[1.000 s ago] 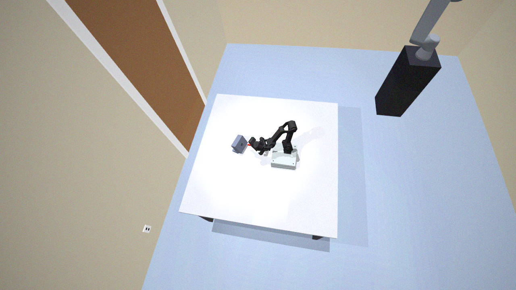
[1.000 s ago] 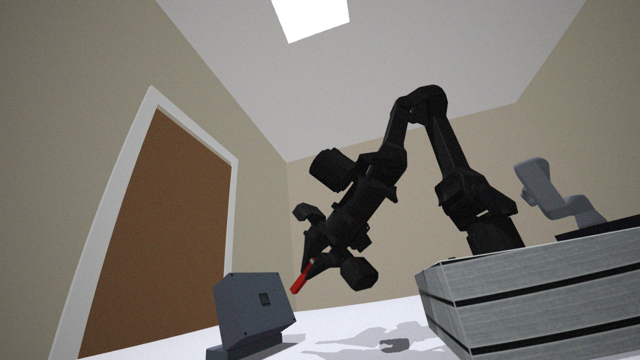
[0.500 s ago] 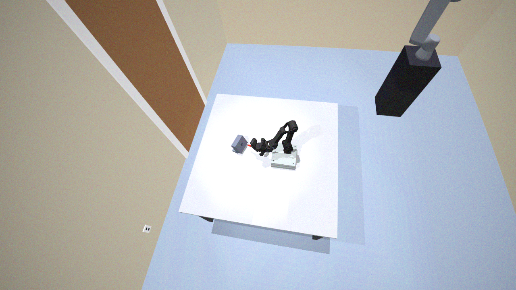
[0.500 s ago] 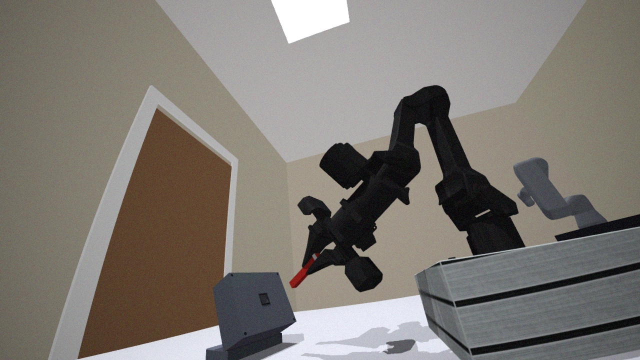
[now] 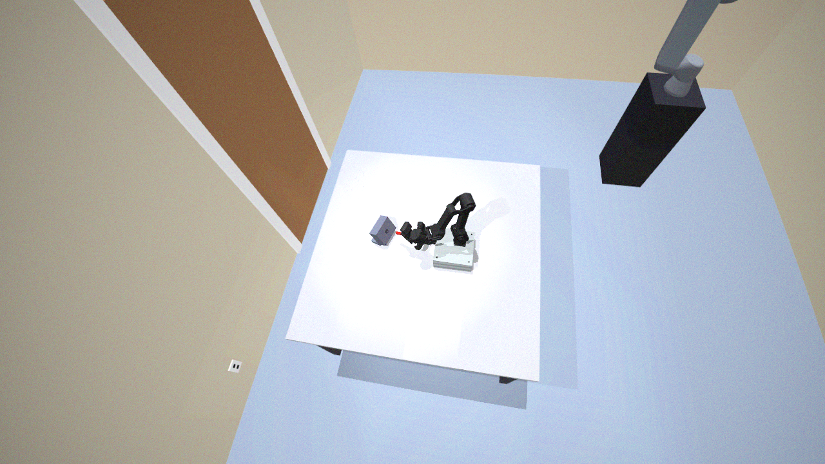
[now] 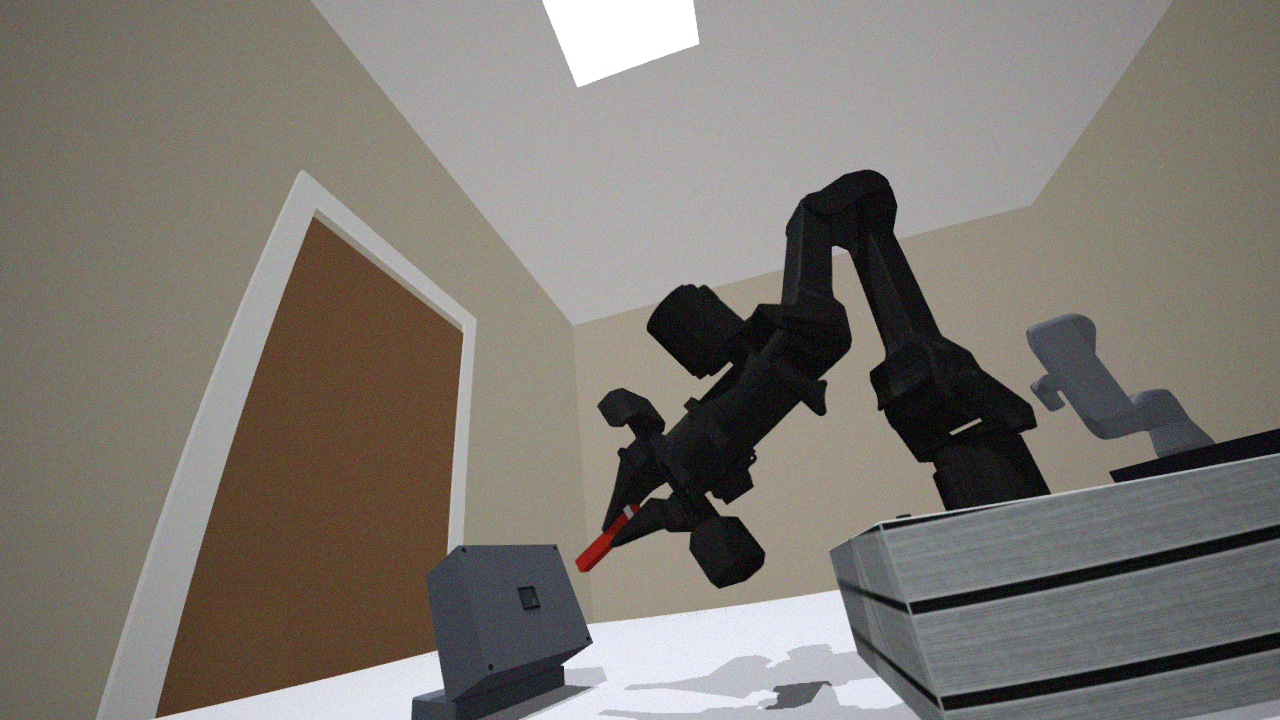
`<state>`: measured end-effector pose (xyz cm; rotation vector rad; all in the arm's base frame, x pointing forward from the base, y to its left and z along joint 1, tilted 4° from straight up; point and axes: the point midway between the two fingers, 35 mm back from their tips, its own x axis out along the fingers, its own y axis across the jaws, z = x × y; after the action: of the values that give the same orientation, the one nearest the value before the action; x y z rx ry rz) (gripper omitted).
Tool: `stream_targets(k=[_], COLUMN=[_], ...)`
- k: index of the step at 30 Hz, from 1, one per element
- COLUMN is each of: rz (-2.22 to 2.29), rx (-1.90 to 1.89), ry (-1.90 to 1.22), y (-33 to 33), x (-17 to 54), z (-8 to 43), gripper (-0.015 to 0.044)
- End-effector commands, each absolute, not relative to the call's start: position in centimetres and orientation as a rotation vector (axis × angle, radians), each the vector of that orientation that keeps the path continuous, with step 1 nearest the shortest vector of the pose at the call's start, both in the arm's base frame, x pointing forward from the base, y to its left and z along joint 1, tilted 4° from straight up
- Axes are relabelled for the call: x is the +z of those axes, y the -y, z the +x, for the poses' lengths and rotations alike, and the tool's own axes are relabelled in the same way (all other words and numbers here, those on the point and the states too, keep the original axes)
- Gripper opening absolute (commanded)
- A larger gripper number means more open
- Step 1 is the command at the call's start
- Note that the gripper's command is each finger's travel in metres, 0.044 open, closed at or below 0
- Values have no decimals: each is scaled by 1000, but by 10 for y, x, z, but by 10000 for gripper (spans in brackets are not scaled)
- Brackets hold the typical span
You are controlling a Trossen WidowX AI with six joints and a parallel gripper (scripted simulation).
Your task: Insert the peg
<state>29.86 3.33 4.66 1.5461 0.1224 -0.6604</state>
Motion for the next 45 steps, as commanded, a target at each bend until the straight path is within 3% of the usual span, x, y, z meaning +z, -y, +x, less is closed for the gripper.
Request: stream_targets(k=[1, 45], rz=[1543, 1544], rx=[-653, -589], ry=[-123, -96], y=[-33, -28], x=[46, 36], z=[301, 326], gripper=[0, 0])
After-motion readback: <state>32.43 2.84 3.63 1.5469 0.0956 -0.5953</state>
